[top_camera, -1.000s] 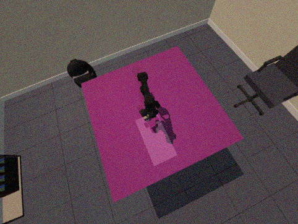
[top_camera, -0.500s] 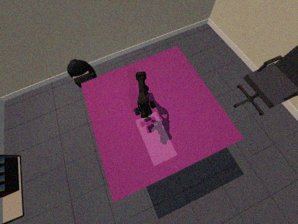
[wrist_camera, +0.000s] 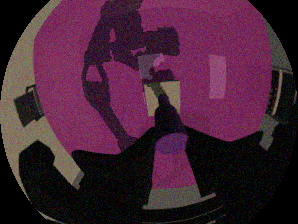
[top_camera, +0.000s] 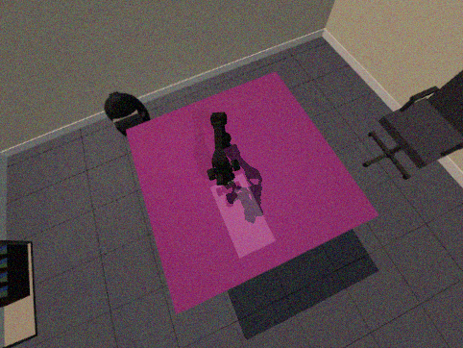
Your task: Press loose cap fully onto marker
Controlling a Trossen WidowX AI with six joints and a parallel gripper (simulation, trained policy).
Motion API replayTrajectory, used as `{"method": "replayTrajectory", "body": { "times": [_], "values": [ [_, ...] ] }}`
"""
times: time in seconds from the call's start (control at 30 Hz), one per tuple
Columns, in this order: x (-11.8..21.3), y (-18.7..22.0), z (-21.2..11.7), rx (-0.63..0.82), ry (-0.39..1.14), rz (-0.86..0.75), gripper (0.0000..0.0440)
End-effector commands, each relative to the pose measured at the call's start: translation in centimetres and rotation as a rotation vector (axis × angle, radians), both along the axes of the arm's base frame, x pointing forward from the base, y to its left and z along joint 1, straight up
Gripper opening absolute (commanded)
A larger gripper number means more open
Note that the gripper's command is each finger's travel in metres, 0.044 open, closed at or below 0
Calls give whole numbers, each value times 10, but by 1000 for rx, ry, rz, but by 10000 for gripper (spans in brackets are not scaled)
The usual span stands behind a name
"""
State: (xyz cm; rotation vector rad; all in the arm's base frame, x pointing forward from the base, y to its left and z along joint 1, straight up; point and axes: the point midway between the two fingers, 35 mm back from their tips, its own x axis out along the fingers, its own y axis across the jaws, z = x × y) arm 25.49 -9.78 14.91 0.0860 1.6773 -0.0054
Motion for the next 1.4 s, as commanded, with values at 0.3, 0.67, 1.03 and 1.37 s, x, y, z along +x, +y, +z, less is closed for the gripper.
{"method": "replayTrajectory", "body": {
  "times": [0.3,0.67,1.03,1.37],
  "values": [
    [2,1,-27,20,7,-11,0],
    [2,0,-51,19,8,13,31],
    [-13,8,-59,53,55,15,87],
    [-13,8,-59,54,57,15,145]
  ]
}}
